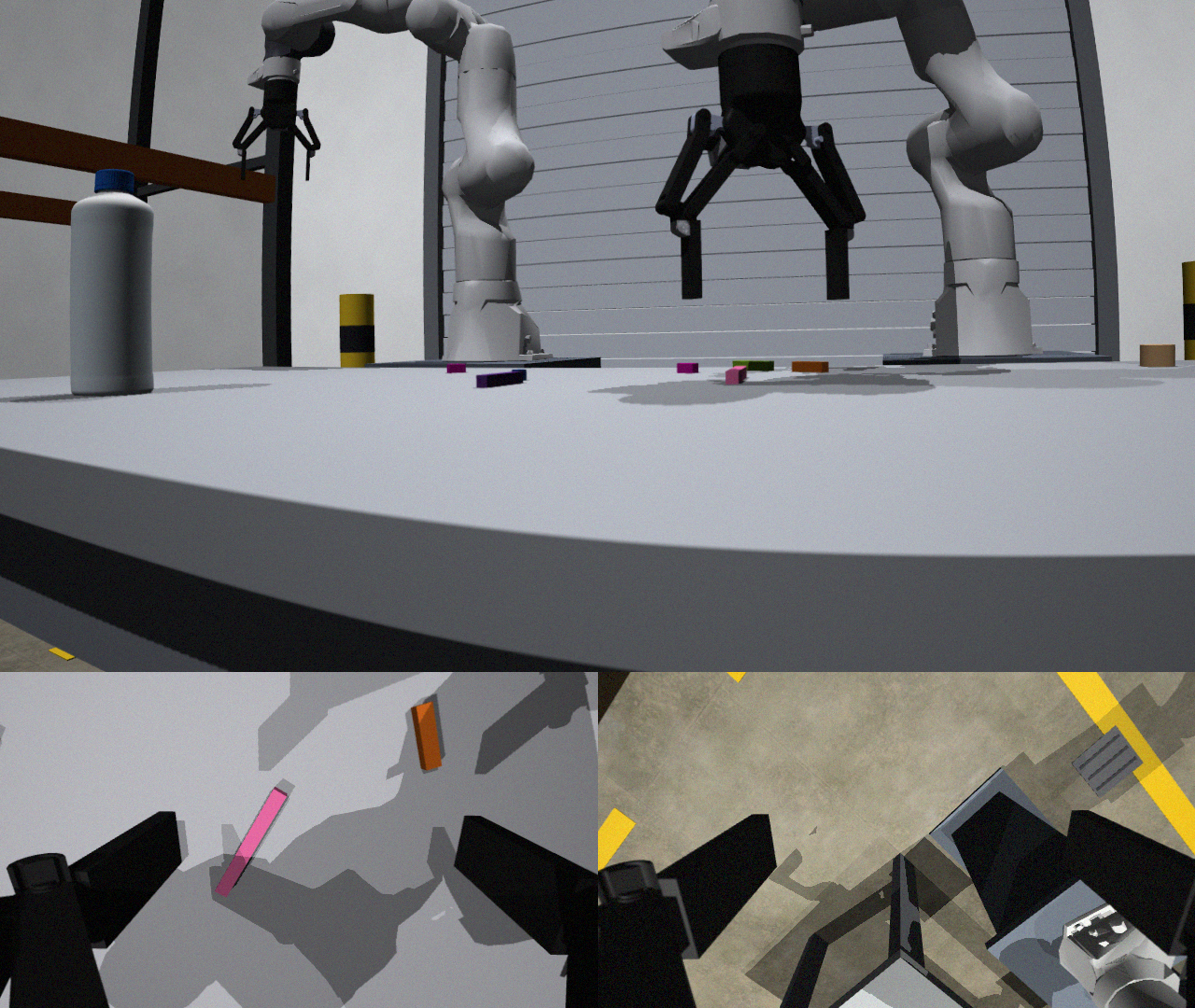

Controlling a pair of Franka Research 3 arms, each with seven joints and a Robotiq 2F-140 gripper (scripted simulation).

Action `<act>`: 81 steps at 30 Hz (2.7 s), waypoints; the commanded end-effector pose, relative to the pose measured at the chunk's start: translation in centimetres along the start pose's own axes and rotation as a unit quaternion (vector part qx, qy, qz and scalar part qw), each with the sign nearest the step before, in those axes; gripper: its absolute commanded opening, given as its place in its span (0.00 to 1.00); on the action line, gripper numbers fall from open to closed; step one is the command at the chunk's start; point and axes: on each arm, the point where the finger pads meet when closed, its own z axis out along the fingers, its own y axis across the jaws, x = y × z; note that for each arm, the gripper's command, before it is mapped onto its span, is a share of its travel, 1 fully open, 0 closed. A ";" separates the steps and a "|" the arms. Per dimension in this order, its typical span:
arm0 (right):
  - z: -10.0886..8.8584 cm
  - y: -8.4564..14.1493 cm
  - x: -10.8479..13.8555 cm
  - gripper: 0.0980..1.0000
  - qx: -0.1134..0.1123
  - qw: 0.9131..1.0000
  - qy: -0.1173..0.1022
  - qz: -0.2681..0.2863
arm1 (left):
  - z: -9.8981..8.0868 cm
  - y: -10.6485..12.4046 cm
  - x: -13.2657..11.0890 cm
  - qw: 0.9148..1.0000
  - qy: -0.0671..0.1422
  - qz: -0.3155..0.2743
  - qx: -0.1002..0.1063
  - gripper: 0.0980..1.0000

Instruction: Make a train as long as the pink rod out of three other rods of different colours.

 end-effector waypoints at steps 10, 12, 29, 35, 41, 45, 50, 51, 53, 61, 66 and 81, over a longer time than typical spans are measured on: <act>0.0 0.0 -0.1 1.00 -0.001 1.000 -0.001 0.003 | 0.0 -0.6 -0.7 0.988 -0.003 -0.158 -0.004 1.00; 0.0 0.0 -0.1 1.00 -0.001 1.000 -0.001 0.003 | 0.0 -0.7 -0.8 0.985 -0.003 -0.174 -0.004 1.00; 0.0 0.0 -0.1 1.00 -0.001 1.000 -0.001 0.003 | -0.1 -1.6 -2.0 0.949 -0.005 -0.314 -0.001 1.00; 0.0 0.0 -0.1 1.00 -0.001 1.000 -0.001 0.003 | -0.1 -2.0 -2.4 0.932 -0.006 -0.364 0.000 1.00; 0.0 0.0 -0.1 1.00 -0.001 1.000 -0.001 0.003 | -0.2 -2.3 -2.9 0.911 -0.007 -0.412 0.001 1.00; 0.0 0.0 -0.1 1.00 -0.001 1.000 -0.001 0.003 | -0.2 -2.5 -3.1 0.898 -0.007 -0.439 0.002 1.00; 0.0 0.0 -0.1 1.00 -0.001 1.000 -0.001 0.003 | -0.2 -2.6 -3.2 0.895 -0.007 -0.446 0.002 1.00; 0.0 0.0 -0.1 1.00 -0.001 1.000 -0.001 0.003 | -0.2 -2.6 -3.2 0.895 -0.007 -0.446 0.002 1.00; 0.0 0.0 -0.1 1.00 -0.001 1.000 -0.001 0.003 | -0.2 -2.6 -3.2 0.895 -0.007 -0.446 0.002 1.00; 0.0 0.0 -0.1 1.00 -0.001 1.000 -0.001 0.003 | -0.2 -2.6 -3.2 0.895 -0.007 -0.446 0.002 1.00; 0.0 0.0 -0.1 1.00 -0.001 1.000 -0.001 0.003 | -0.2 -2.6 -3.2 0.895 -0.007 -0.446 0.002 1.00; 0.0 0.0 -0.1 1.00 -0.001 1.000 -0.001 0.003 | -0.2 -2.6 -3.2 0.895 -0.007 -0.446 0.002 1.00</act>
